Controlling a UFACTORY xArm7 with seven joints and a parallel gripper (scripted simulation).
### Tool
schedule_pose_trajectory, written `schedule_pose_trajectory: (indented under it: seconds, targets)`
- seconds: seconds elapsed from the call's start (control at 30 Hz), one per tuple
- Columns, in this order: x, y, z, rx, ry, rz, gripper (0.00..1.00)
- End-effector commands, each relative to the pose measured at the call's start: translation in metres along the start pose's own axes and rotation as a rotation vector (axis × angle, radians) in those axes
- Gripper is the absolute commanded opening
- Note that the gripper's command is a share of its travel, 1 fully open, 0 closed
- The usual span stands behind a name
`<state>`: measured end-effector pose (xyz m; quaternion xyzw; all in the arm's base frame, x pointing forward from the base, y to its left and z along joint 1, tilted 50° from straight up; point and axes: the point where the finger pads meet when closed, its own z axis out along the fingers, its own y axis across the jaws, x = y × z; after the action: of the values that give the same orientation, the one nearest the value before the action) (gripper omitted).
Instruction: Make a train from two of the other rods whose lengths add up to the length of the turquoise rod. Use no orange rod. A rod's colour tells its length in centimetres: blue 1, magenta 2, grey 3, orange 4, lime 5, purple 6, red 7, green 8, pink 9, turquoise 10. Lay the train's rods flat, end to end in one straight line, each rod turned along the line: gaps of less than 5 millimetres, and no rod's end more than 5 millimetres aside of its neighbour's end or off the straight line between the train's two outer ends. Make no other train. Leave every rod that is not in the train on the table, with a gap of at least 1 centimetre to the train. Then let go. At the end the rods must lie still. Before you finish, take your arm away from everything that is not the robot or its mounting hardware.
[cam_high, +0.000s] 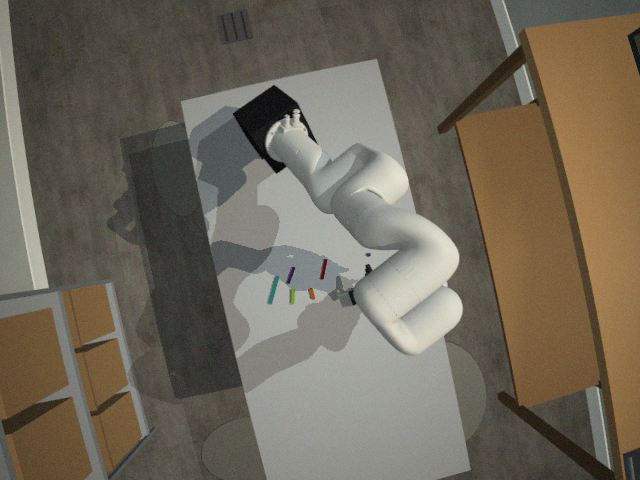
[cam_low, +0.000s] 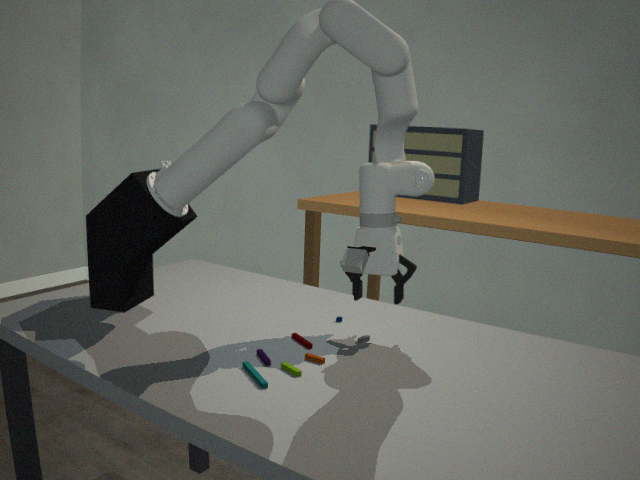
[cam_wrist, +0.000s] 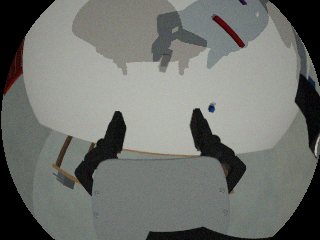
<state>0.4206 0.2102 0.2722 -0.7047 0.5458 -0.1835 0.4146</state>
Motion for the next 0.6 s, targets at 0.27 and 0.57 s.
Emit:
schedule_pose_trajectory:
  seconds: [0.27,0.57]
  targets:
    - [0.0175,-0.0063,0.0078,-0.071,-0.009,0.135,1.0]
    - [0.0175,-0.0063,0.0078,-0.071,-0.009,0.135,1.0]
